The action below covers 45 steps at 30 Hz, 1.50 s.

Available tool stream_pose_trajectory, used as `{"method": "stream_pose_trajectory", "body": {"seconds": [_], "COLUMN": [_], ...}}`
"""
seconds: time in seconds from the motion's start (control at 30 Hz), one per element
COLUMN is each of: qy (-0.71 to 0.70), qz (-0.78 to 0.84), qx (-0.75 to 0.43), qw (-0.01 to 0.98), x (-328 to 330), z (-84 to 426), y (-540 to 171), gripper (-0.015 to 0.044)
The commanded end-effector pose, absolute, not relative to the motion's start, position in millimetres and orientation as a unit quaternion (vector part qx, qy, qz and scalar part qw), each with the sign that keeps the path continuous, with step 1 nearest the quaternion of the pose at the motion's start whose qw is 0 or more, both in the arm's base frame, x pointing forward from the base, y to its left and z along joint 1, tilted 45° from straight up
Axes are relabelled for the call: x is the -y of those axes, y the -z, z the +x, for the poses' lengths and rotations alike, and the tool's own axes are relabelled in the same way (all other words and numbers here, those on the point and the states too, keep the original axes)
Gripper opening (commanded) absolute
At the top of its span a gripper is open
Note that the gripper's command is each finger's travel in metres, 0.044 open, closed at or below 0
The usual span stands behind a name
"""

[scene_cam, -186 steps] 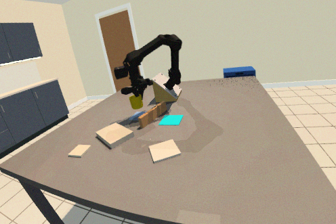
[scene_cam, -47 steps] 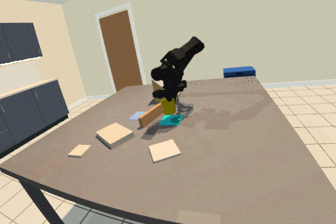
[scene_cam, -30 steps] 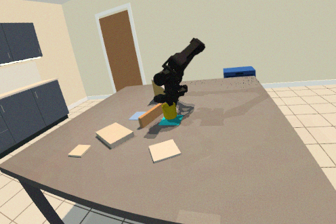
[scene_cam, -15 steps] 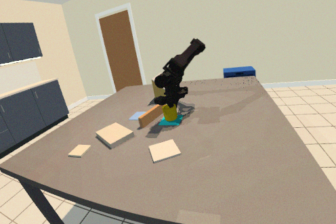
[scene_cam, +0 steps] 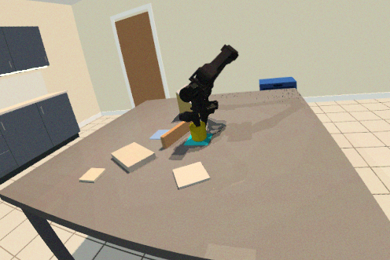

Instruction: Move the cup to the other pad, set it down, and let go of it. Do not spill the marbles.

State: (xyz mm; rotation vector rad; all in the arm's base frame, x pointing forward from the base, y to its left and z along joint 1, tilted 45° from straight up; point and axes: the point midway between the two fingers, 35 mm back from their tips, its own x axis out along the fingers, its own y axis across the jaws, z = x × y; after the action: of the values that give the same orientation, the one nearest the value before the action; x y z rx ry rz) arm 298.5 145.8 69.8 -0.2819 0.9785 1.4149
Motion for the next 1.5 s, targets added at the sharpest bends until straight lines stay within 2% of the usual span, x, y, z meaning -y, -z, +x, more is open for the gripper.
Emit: {"method": "stream_pose_trajectory", "body": {"seconds": [0.0,1.2,1.47], "qy": [-0.621,-0.620,-0.621], "qz": [-0.124,-0.119,-0.113], "qx": [-0.429,-0.431,-0.434], "qw": [0.644,0.644,0.642], "x": [-144,-108,-111], "z": [299,301,300], "y": [-71,-106,-103], "gripper": [0.0147,0.0147,0.0357]}}
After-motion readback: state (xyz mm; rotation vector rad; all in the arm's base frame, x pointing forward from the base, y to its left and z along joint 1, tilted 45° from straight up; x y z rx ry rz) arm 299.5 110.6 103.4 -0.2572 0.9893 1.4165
